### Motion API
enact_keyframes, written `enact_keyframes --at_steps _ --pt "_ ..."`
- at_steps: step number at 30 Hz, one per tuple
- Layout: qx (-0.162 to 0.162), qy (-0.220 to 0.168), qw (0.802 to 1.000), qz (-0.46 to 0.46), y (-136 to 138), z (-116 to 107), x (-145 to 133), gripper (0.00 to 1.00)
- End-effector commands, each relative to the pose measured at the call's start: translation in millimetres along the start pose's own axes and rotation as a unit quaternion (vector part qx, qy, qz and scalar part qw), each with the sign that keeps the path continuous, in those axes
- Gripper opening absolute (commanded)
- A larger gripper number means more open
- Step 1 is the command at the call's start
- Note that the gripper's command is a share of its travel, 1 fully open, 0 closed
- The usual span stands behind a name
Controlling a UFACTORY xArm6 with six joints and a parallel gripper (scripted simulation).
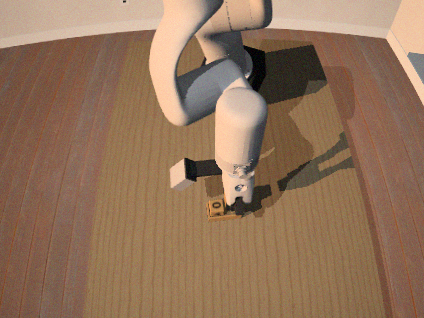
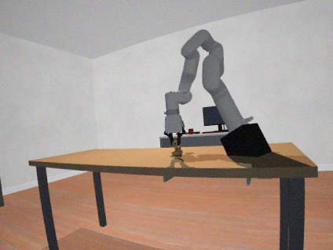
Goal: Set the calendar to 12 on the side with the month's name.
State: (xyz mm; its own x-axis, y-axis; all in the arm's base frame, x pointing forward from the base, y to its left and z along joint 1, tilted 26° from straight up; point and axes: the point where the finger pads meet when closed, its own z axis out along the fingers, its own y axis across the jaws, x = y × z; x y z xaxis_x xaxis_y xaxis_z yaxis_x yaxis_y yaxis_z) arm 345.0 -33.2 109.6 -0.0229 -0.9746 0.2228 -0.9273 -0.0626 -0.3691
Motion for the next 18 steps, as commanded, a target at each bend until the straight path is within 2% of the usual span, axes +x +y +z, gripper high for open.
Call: enact_keyframes --at_steps 1,18 --pt "0.001 0.000 1.000 0.000 -1.1 -0.6 0.1 0.27" --pt "0.001 0.000 1.000 0.000 -1.2 4.6 0.1 0.27"
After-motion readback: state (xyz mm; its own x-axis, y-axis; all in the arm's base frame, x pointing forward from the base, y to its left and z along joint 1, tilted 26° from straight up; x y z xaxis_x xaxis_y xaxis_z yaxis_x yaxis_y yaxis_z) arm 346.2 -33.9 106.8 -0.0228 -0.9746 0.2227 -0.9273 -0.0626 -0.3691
